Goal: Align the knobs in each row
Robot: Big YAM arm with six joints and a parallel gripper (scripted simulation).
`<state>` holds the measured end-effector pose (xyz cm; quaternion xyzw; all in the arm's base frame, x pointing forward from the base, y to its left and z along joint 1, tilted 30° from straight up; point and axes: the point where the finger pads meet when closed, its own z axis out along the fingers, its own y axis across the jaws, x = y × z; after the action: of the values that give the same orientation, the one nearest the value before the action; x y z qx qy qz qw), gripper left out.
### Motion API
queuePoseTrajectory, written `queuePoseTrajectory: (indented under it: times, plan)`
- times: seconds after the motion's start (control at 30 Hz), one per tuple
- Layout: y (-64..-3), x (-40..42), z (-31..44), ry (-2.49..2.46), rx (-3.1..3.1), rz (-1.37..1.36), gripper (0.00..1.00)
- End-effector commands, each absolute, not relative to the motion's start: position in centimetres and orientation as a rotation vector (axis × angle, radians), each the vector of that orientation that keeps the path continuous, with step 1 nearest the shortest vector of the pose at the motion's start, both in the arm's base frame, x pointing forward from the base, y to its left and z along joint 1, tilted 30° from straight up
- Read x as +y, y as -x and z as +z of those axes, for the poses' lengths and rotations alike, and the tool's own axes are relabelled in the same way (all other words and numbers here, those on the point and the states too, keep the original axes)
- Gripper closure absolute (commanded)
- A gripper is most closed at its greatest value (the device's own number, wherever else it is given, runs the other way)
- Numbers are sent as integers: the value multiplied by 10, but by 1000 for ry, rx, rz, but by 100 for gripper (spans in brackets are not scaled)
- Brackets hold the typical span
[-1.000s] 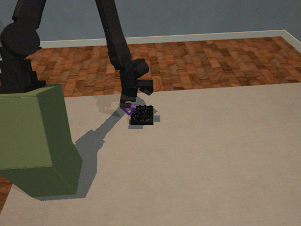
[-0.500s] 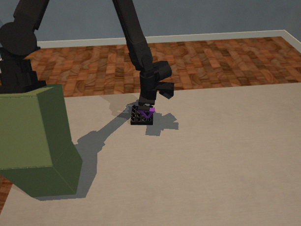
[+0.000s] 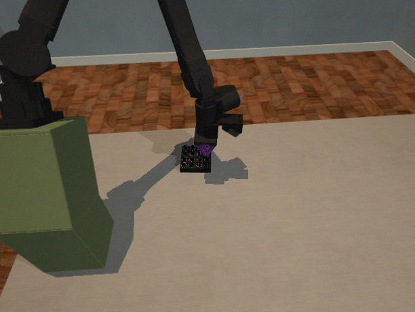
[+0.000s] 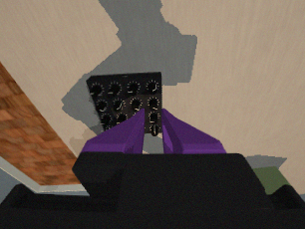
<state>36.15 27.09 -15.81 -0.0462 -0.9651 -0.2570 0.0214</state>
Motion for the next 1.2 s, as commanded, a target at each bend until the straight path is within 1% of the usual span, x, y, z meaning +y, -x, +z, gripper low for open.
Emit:
queuePoseTrajectory:
  times: [0.0,0.8,1.17]
  plan:
    - [-374,271,-148,130,-3016,-826,82]
    - [-371,274,-148,119,-3014,-825,82]
    - [-368,276,-162,141,-3003,-811,82]
